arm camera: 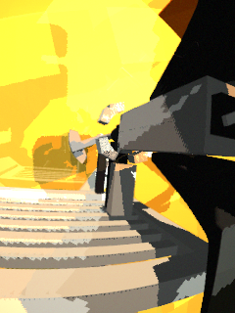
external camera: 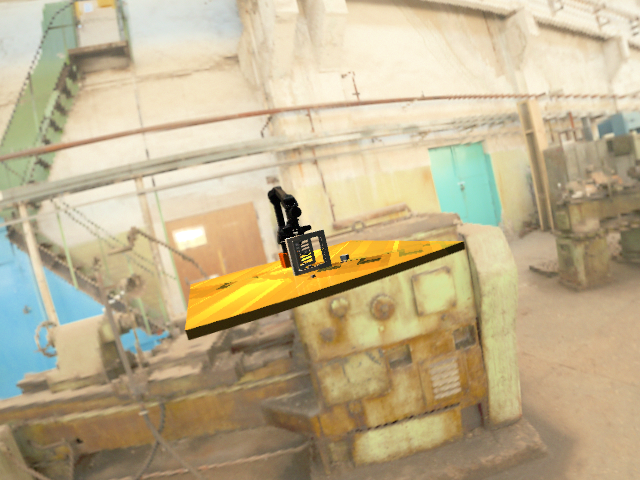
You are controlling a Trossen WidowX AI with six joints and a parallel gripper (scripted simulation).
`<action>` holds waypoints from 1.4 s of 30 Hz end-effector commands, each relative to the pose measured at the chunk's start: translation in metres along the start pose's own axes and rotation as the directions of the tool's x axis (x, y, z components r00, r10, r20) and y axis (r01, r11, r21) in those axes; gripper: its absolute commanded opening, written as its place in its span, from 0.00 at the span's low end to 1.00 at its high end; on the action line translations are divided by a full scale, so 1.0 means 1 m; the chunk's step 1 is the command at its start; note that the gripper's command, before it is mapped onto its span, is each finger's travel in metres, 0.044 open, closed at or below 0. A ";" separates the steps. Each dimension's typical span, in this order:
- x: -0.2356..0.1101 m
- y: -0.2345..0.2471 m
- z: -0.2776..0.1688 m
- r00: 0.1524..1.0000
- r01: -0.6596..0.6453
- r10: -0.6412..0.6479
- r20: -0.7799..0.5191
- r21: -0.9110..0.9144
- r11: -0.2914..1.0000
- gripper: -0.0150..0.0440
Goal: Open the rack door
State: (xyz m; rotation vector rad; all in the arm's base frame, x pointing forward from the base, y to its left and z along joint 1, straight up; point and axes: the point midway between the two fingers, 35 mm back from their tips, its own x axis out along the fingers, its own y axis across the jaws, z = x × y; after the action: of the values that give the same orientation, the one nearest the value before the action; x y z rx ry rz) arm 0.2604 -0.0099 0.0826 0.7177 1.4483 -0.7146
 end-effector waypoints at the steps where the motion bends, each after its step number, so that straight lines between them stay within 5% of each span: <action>1: 0.000 -0.003 0.002 1.000 -0.009 0.009 0.008 -0.069 0.998 0.29; 42: 0.000 -0.064 0.044 1.000 0.004 0.004 0.012 -0.589 0.808 0.29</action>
State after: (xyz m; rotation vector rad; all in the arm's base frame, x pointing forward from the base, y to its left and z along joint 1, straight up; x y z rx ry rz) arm 0.2346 -0.0816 0.0824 0.2611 1.5436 -0.2679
